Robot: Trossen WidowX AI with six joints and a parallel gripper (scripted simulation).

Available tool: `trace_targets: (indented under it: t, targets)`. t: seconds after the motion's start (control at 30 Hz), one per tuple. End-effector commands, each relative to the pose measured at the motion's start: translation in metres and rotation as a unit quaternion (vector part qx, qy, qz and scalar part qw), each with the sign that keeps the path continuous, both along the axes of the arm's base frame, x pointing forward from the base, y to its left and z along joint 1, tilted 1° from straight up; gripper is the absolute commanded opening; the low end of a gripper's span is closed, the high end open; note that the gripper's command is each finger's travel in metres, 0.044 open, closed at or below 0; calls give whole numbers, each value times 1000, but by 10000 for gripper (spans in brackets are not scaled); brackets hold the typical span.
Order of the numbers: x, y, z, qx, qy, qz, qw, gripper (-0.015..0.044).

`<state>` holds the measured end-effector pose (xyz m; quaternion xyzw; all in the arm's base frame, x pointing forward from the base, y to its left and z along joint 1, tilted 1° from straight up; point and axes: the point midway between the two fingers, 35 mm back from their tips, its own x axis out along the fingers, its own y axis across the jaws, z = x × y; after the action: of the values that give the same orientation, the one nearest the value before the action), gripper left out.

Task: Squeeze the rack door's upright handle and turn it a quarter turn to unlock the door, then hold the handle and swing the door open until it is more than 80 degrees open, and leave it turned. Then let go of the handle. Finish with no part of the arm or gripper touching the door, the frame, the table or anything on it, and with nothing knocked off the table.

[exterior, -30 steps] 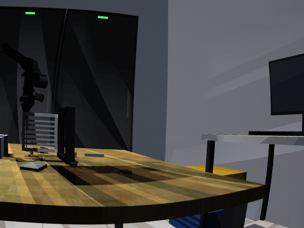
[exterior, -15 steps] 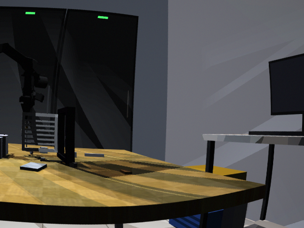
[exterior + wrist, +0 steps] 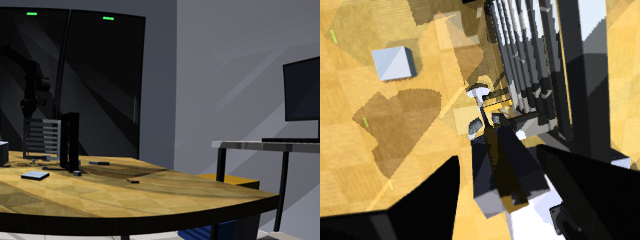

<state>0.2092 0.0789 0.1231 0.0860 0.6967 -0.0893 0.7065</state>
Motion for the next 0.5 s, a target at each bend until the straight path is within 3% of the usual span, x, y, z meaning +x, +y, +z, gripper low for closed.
trace_targets:
  t: [0.0, 0.47]
  targets:
    - [1, 1, 6, 1, -2, -2, 1000, 284]
    - [2, 1, 23, 2, -2, -1, 1000, 284]
